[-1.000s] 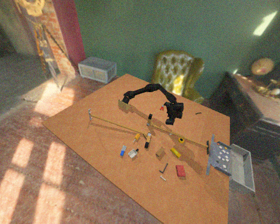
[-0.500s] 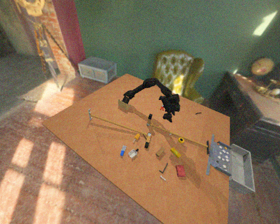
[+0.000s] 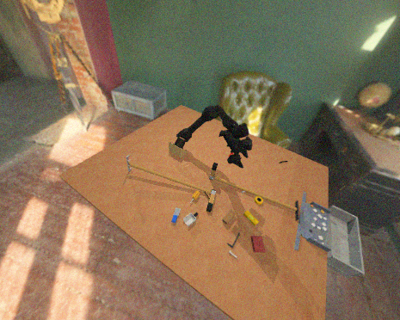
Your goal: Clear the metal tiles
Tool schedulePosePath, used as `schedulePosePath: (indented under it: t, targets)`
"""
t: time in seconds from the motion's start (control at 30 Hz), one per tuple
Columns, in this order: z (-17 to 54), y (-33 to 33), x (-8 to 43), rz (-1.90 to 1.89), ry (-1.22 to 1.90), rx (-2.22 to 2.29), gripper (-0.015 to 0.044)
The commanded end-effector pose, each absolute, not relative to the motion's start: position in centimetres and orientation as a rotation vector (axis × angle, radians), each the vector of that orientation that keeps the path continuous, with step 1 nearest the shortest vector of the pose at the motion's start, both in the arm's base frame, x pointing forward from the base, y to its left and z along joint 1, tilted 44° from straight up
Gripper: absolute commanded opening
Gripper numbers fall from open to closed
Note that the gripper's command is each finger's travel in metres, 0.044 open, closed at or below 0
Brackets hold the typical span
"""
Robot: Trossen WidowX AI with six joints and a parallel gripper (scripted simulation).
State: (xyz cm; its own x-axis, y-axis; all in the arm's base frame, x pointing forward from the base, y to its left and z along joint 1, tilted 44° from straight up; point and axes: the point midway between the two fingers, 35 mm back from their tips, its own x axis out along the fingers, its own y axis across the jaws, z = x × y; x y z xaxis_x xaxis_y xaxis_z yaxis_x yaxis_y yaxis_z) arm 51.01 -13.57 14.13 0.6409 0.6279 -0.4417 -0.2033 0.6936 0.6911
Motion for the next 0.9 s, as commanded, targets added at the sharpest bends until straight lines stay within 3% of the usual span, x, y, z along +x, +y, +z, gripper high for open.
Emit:
schedulePosePath:
  t: [0.0,0.87]
  targets:
    - [15.3,-14.9,50.1,0.497,0.688,0.662,0.0440]
    - [19.4,-22.1,43.0,0.403,0.460,0.733,0.0440]
